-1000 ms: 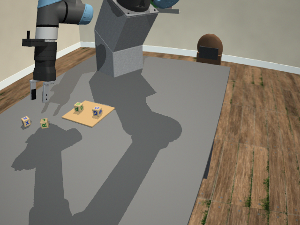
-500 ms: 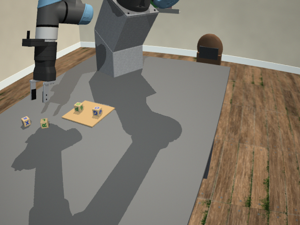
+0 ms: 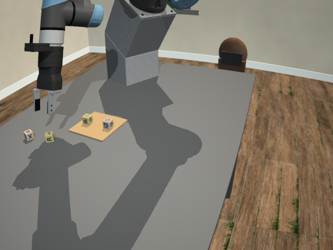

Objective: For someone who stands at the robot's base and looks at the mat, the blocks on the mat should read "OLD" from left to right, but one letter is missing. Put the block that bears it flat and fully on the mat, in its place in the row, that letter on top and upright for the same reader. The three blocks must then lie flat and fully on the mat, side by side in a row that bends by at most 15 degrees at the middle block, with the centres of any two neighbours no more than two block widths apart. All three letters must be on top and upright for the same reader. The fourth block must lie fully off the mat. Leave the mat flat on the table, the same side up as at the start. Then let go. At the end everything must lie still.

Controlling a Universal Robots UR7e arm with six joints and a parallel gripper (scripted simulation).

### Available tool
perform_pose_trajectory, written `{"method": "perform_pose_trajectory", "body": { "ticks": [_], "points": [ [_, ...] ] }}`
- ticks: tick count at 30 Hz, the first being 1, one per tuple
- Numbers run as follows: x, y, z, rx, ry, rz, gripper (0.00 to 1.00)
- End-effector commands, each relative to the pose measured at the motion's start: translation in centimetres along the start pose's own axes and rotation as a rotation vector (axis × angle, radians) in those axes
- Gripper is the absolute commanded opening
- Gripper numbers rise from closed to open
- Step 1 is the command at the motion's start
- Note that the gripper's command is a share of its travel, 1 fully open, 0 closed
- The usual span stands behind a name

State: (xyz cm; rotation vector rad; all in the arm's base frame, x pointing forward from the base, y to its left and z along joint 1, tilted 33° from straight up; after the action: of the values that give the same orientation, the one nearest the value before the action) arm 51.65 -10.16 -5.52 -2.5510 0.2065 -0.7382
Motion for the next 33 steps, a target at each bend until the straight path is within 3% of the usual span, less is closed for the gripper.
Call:
{"method": "perform_pose_trajectory", "body": {
  "ticks": [1,7,12,14,33],
  "points": [
    [0.1,0.0,0.0,-0.001,0.001,-0.001,1.00],
    [0.2,0.6,0.0,-0.002,0.002,0.000,1.00],
    [1.6,6.8,0.4,-0.002,0.002,0.000,1.00],
    [1.8,8.0,0.4,-0.002,0.002,0.000,1.00],
    [1.8,7.9,0.5,-0.001,0.001,-0.001,1.00]
  ]
}}
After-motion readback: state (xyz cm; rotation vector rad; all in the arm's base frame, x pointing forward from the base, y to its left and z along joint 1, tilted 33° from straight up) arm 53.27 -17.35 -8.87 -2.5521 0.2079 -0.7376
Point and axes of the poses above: the point where the finger pads meet when closed, its own z axis out along the fingers, its own y axis across the jaws, x = y × z, the point moved 9 cm from there along -z, back along the fingers
